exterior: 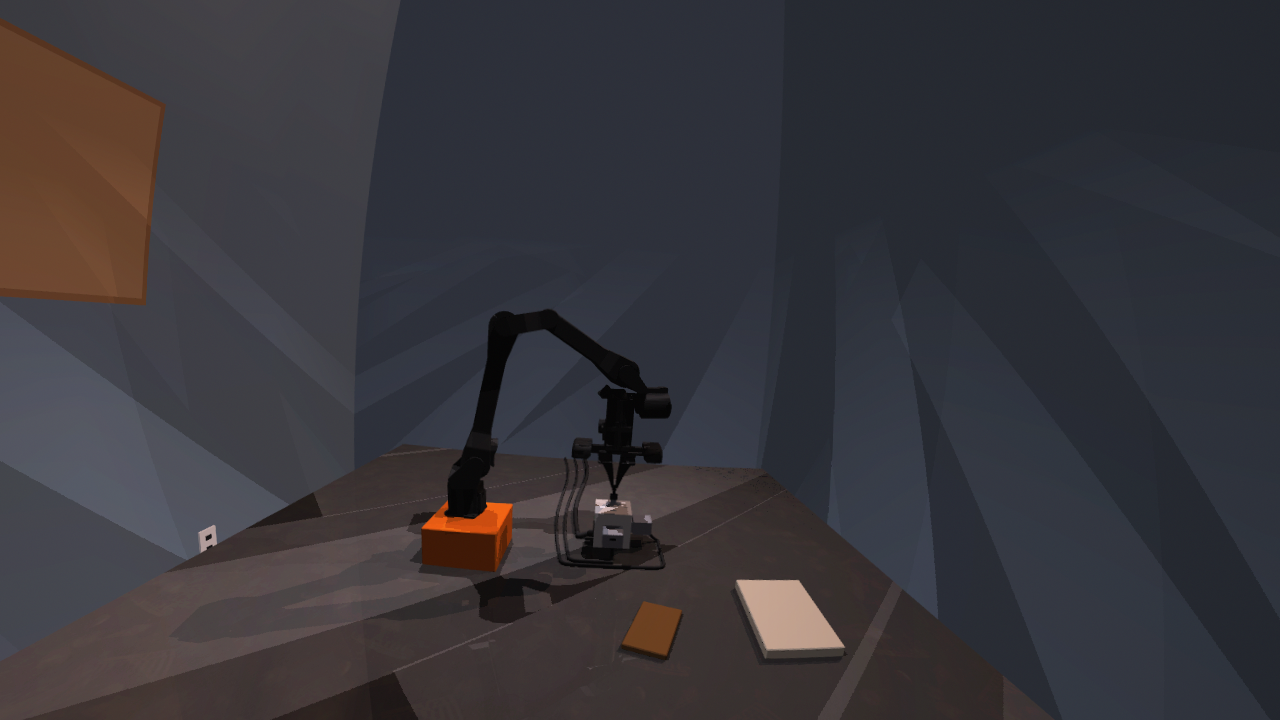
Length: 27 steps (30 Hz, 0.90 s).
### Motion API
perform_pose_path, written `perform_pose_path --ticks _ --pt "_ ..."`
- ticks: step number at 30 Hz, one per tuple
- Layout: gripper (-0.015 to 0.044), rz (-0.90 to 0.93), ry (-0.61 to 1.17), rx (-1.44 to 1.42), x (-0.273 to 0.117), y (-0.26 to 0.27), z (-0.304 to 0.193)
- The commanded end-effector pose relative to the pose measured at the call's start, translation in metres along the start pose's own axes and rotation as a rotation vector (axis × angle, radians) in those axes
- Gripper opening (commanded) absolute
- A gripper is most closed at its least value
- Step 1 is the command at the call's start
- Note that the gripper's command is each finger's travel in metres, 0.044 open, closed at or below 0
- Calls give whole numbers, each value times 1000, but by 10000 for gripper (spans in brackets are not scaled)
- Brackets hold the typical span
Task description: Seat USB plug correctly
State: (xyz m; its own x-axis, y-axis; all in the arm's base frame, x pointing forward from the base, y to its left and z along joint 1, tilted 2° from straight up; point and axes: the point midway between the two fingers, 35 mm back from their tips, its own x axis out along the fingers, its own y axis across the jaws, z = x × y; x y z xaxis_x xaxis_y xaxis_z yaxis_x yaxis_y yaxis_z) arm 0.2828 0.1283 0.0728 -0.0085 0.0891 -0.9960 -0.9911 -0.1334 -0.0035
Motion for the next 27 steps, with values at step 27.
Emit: perform_pose_path --ticks 27 --pt "0 1 -3 -6 4 0 0"
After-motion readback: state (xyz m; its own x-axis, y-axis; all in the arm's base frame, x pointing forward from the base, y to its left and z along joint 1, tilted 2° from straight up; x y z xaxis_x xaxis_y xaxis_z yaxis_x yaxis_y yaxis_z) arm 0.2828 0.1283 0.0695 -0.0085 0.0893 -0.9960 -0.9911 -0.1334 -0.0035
